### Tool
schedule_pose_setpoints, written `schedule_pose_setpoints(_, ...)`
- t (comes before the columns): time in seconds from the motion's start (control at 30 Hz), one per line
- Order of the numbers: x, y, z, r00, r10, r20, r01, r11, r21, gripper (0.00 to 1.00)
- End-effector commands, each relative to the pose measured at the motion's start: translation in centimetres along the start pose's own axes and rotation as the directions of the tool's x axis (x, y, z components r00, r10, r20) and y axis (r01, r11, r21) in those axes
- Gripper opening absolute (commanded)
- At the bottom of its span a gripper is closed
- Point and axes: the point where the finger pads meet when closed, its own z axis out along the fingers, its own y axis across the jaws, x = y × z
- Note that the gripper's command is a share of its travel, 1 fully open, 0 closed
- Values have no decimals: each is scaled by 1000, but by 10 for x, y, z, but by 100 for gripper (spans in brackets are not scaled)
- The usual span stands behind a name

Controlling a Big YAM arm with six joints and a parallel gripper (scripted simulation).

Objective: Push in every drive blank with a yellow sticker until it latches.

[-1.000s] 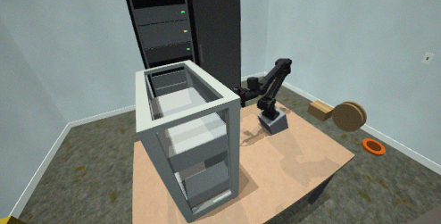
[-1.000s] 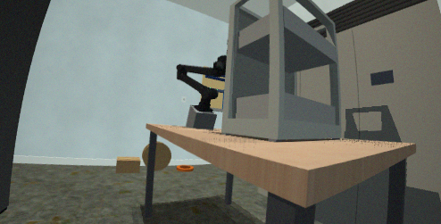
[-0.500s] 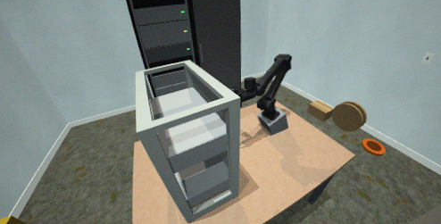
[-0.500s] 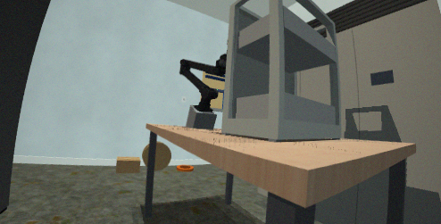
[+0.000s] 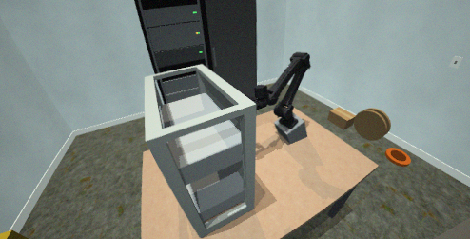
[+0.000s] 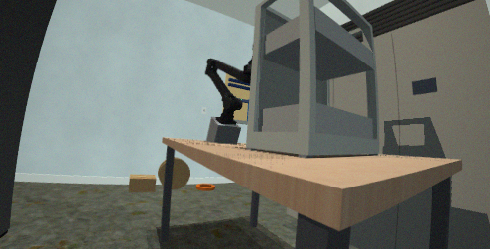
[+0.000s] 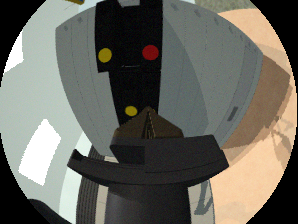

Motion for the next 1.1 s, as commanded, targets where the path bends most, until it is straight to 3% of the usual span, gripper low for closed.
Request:
schedule_pose_setpoints(0.0,-5,16,3,1000,20,12,-19,999,-29,0)
schedule_pose_setpoints(0.03,-3,8,6,1000,16,10,-16,1000,-8,0)
schedule_pose_setpoints(0.3,-4,11,5,1000,17,11,-17,1000,-16,0)
schedule_pose_setpoints(0.5,-4,-3,2,1000,13,10,-13,1000,0,0)
schedule_pose_setpoints(0.63,-4,7,3,1000,17,12,-16,1000,-17,0)
schedule_pose_setpoints(1.07,-4,7,4,1000,17,12,-16,1000,-18,0)
